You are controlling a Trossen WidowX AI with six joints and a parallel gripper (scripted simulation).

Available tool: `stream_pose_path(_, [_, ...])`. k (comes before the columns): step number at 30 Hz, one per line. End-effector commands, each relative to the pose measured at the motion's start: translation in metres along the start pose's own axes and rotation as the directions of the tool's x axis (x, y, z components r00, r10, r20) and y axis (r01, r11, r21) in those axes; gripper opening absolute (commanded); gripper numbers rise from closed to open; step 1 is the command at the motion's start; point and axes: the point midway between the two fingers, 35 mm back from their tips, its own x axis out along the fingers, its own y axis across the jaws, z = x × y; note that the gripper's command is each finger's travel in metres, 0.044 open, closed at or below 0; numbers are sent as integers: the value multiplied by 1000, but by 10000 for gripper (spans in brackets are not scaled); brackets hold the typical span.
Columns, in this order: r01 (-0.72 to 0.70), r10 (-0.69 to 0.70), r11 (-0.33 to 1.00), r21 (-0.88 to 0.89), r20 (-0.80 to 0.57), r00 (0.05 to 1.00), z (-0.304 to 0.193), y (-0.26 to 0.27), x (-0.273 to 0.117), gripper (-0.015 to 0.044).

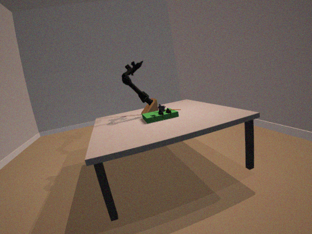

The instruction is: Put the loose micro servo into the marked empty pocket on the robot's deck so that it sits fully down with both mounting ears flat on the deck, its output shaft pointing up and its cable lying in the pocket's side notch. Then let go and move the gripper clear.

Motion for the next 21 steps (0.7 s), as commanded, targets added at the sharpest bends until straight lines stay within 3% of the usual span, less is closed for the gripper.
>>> stream_pose_path(1, [2, -2, 1000, -1, -1, 1000, 0, -1, 1, 426])
stream_pose_path(7, [66, -68, 996, -61, -42, 997, -15, -25, 31, 440])
stream_pose_path(21, [270, -343, 915, -300, -229, 911, -79, -154, 123, 440])
